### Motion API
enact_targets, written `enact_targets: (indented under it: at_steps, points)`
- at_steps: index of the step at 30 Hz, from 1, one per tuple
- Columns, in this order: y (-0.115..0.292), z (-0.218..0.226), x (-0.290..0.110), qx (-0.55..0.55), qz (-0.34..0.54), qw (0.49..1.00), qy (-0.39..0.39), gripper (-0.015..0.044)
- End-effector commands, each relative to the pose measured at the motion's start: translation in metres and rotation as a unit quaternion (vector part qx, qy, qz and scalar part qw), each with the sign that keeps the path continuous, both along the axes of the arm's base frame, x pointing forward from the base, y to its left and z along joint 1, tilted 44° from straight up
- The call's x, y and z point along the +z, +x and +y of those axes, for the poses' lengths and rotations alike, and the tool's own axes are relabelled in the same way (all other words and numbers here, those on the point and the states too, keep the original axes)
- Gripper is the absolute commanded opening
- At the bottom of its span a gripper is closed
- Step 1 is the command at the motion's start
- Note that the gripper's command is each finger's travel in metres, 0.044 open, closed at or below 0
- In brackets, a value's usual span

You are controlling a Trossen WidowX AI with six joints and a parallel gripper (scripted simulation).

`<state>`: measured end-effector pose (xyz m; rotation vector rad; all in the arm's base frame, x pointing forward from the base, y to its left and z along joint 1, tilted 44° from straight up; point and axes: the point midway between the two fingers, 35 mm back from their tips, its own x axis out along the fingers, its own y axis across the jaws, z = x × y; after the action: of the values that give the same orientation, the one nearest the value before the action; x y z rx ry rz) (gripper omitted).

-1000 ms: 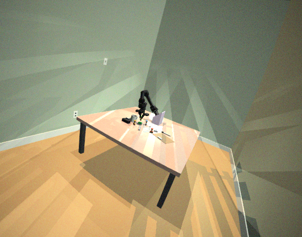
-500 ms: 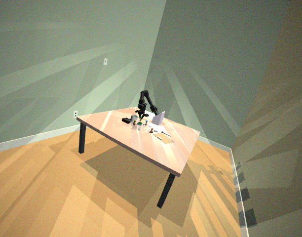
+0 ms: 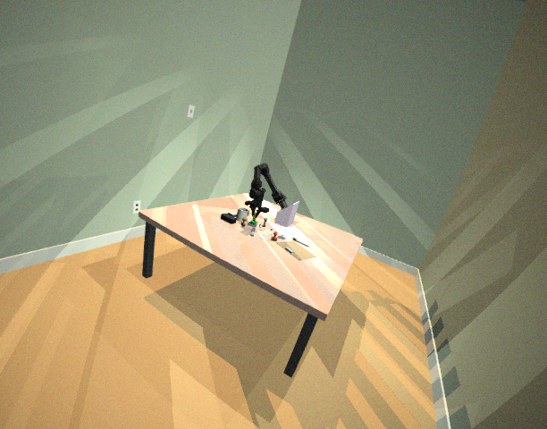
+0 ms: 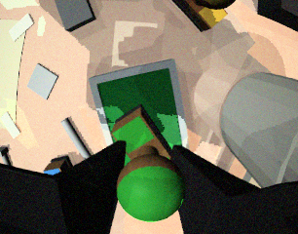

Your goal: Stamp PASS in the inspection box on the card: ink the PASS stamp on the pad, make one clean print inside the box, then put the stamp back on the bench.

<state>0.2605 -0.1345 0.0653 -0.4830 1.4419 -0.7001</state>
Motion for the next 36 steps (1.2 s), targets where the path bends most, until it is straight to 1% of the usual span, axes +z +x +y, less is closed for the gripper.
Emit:
enact_targets:
  at_steps: [1,36]
  points:
    - [-0.002,-0.001,-0.004,0.002,0.004,1.000,0.000,0.0000]
    - [-0.004,-0.013,-0.015,0.001,0.002,1.000,-0.002,0.0000]
